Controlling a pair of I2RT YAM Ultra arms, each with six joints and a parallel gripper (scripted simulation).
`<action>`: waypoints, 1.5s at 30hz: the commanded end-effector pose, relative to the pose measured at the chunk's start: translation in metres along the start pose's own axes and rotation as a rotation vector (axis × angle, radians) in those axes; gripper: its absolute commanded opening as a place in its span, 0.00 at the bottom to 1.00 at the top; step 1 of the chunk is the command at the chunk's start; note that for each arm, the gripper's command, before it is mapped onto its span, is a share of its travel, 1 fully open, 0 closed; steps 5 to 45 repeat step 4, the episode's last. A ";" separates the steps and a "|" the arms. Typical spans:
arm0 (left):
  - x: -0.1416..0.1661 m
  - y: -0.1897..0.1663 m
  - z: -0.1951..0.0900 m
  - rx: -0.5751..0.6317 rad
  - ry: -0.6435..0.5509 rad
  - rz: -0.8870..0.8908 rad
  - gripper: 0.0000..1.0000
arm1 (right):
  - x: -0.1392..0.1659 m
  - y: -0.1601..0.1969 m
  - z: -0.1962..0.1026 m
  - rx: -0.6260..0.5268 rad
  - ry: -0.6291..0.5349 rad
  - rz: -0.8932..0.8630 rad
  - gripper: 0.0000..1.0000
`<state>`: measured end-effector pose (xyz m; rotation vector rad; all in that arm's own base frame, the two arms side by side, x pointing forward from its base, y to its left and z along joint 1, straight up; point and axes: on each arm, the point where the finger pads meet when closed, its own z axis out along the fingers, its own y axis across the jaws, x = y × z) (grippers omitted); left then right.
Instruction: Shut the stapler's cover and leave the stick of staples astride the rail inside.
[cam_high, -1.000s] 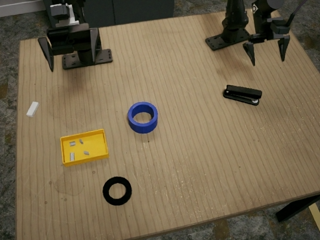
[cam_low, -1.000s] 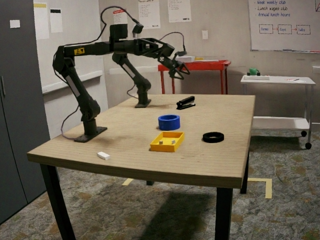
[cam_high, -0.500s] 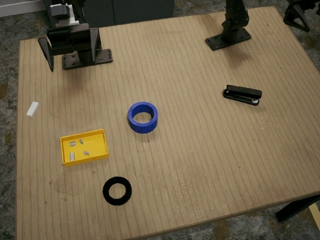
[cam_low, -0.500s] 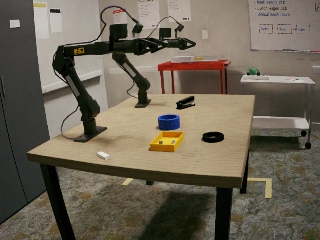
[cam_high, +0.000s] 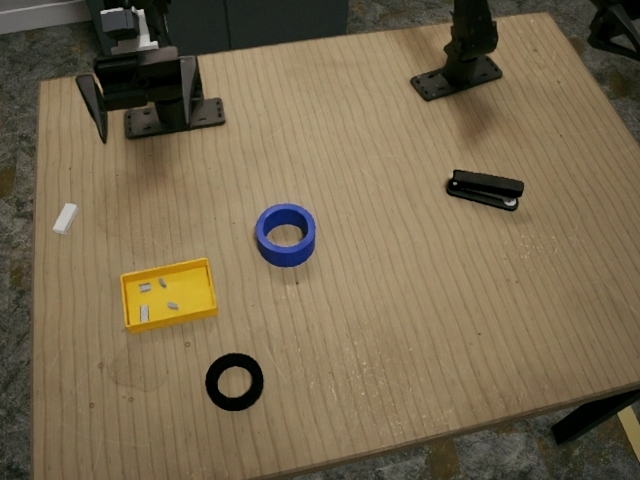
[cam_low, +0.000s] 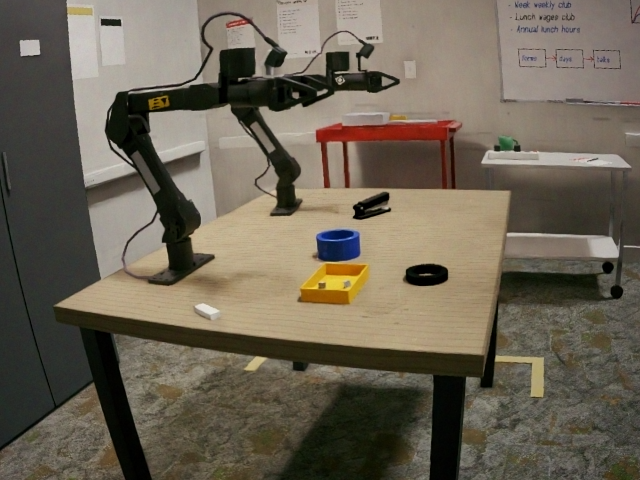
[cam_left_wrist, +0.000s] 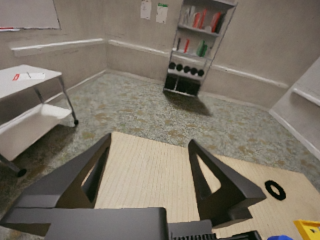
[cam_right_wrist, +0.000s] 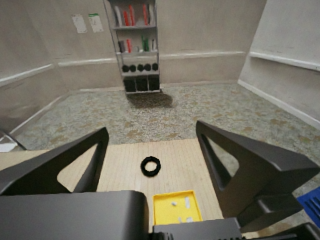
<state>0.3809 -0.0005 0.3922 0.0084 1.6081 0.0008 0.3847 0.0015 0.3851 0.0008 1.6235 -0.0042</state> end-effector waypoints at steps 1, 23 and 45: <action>-0.022 0.004 0.001 -0.011 -0.051 -0.006 1.00 | -0.026 -0.001 -0.006 -0.003 -0.065 0.002 1.00; -0.022 0.004 0.001 -0.011 -0.051 -0.006 1.00 | -0.026 -0.001 -0.006 -0.003 -0.065 0.002 1.00; -0.022 0.004 0.001 -0.011 -0.051 -0.006 1.00 | -0.026 -0.001 -0.006 -0.003 -0.065 0.002 1.00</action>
